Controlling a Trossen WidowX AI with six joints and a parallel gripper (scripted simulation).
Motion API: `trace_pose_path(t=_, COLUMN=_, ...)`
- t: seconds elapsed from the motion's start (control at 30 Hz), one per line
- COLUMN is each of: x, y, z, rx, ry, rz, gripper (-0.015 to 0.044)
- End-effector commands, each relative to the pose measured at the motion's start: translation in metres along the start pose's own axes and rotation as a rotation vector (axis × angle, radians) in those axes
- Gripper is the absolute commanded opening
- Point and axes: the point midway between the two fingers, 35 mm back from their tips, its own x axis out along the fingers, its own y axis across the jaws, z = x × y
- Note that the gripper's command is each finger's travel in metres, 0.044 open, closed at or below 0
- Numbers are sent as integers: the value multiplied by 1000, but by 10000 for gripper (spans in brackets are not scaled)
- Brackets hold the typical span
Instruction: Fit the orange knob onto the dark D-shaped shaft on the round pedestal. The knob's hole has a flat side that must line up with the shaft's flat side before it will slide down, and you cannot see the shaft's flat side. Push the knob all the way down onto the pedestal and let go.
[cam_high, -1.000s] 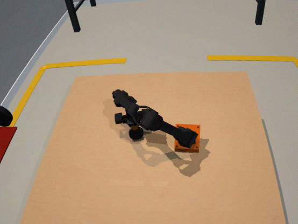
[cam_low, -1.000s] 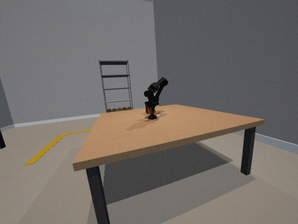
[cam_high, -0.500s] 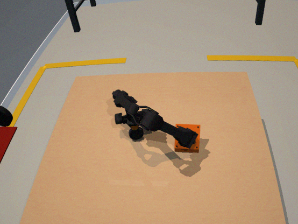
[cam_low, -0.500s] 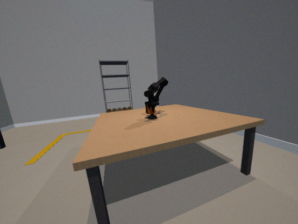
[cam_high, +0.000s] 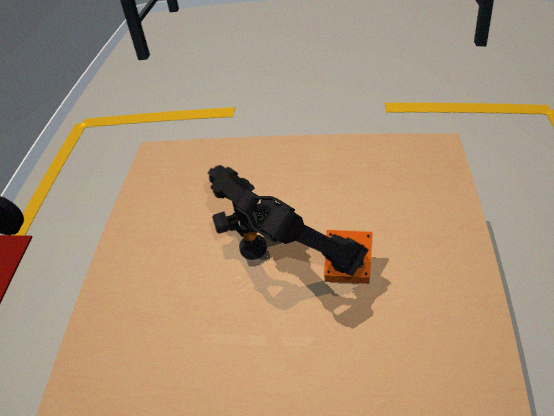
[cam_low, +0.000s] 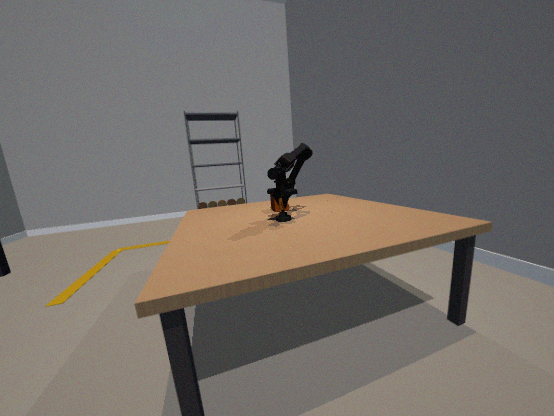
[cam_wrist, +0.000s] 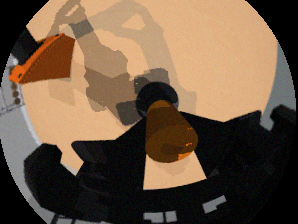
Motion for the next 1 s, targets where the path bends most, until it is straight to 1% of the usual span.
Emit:
trace_pose_path(t=0.0, x=2, y=1, z=0, rx=-35, ry=0, rz=1, gripper=0)
trace_pose_path(t=0.97, x=4, y=1, z=1, rx=-35, ry=0, rz=1, gripper=0)
